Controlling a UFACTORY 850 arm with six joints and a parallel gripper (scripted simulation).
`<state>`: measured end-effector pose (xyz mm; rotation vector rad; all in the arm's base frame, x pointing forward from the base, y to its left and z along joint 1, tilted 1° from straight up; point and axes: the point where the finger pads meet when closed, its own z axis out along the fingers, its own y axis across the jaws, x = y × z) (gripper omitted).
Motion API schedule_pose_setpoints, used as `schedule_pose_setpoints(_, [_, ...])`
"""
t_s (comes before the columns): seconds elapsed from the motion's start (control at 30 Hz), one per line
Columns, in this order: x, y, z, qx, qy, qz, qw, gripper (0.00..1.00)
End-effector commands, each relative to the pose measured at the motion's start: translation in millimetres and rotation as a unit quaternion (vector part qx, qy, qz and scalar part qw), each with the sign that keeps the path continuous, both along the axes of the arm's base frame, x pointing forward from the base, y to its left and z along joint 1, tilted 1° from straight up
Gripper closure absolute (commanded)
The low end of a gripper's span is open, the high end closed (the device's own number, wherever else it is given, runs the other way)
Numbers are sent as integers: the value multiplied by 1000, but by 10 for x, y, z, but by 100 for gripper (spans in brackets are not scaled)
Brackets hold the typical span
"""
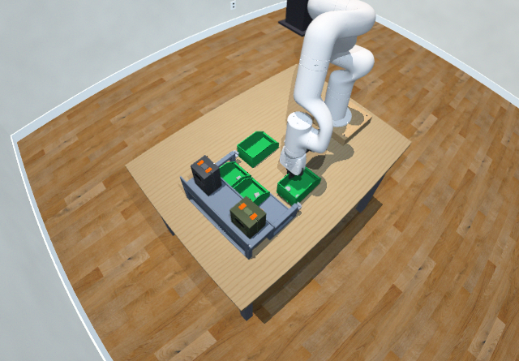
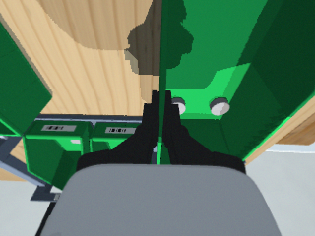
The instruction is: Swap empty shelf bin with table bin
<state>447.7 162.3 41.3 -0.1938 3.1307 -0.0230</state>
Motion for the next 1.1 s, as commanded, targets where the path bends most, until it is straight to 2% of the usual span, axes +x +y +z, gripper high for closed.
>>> schedule_pose_setpoints(0.0, [30,7,4,1,0,0,1000,100])
schedule_pose_setpoints(0.33, [32,6,5,0,3,0,1000,100])
schedule_pose_setpoints(0.67, [66,9,30,-6,55,-1,998,100])
schedule_pose_setpoints(1.07, [67,9,31,-6,56,-1,998,100])
